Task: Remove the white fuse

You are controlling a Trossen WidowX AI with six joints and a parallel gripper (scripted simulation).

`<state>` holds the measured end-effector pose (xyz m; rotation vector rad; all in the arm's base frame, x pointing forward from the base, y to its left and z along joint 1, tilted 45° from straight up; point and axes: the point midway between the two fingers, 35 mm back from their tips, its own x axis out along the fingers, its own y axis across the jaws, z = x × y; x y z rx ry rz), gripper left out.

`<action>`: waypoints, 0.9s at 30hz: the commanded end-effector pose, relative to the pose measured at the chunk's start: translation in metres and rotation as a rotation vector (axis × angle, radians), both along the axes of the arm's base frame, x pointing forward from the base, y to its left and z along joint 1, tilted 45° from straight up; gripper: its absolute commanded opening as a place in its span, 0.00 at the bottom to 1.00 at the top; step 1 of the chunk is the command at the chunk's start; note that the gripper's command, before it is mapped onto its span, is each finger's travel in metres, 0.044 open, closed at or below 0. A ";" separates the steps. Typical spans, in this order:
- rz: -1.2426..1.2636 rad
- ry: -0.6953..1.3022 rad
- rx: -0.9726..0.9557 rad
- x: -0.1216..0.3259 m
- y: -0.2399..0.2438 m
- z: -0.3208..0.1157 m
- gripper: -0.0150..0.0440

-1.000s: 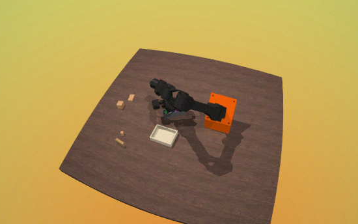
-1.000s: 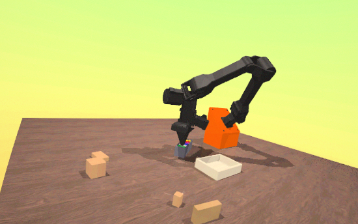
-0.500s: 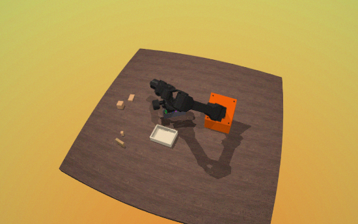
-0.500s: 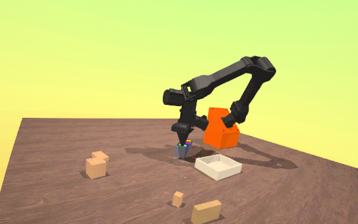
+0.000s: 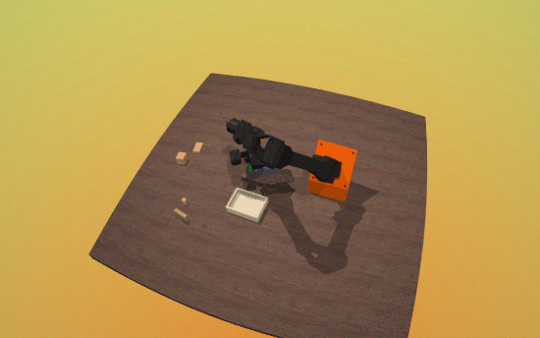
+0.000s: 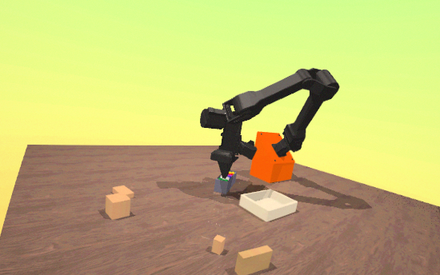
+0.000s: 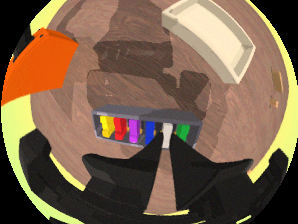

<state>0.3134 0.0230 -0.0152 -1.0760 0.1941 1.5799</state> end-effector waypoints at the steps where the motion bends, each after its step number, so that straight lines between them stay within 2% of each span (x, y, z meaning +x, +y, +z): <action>1: 0.002 -0.003 -0.002 0.000 -0.002 0.002 0.25; 27: 0.001 -0.002 -0.001 -0.001 -0.011 0.011 0.25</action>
